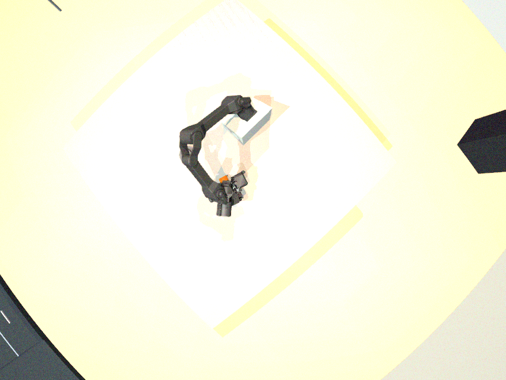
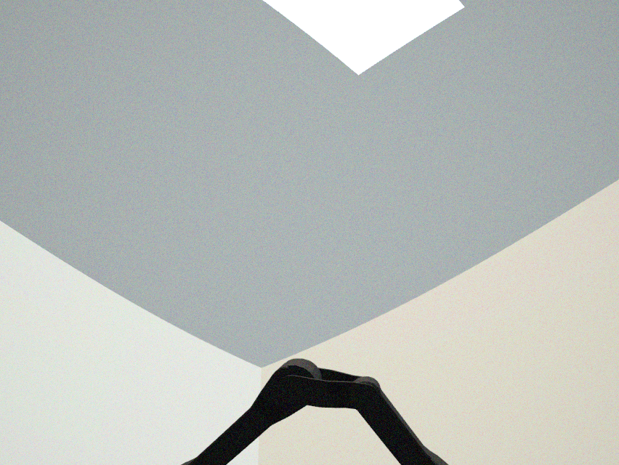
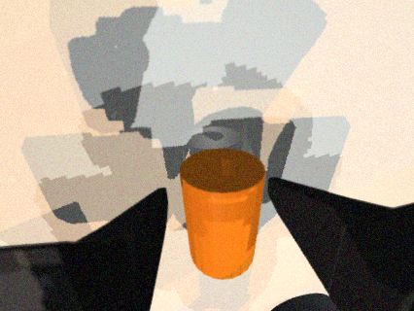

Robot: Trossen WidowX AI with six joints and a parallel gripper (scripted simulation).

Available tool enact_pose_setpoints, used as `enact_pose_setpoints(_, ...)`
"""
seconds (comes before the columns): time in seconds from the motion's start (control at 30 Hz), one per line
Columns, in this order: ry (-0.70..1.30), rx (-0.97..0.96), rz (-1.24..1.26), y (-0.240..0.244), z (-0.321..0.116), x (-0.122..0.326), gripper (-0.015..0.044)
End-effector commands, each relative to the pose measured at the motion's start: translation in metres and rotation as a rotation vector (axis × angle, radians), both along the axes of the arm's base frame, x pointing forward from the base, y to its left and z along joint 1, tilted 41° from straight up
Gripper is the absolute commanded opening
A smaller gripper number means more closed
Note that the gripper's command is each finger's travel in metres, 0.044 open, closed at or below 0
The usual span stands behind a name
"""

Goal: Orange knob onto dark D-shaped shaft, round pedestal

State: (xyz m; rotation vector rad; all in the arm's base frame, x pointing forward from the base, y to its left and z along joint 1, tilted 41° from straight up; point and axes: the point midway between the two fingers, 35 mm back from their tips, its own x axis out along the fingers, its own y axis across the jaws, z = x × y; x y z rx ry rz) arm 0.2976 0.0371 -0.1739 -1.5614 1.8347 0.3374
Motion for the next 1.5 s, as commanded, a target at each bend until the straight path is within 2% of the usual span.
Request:
enact_pose_setpoints(0.0,0.003,-0.002,0.005,-0.001,0.0,0.0,0.024)
enact_pose_setpoints(0.27,0.003,-0.002,0.005,-0.001,0.0,0.0,0.024)
enact_pose_setpoints(0.57,0.003,-0.002,0.005,-0.001,0.0,0.0,0.018)
enact_pose_setpoints(0.73,0.0,0.008,0.006,-0.001,0.0,0.0,0.0179)
enact_pose_setpoints(1.47,-0.091,0.369,0.092,-0.008,0.022,-0.008,0.0179)
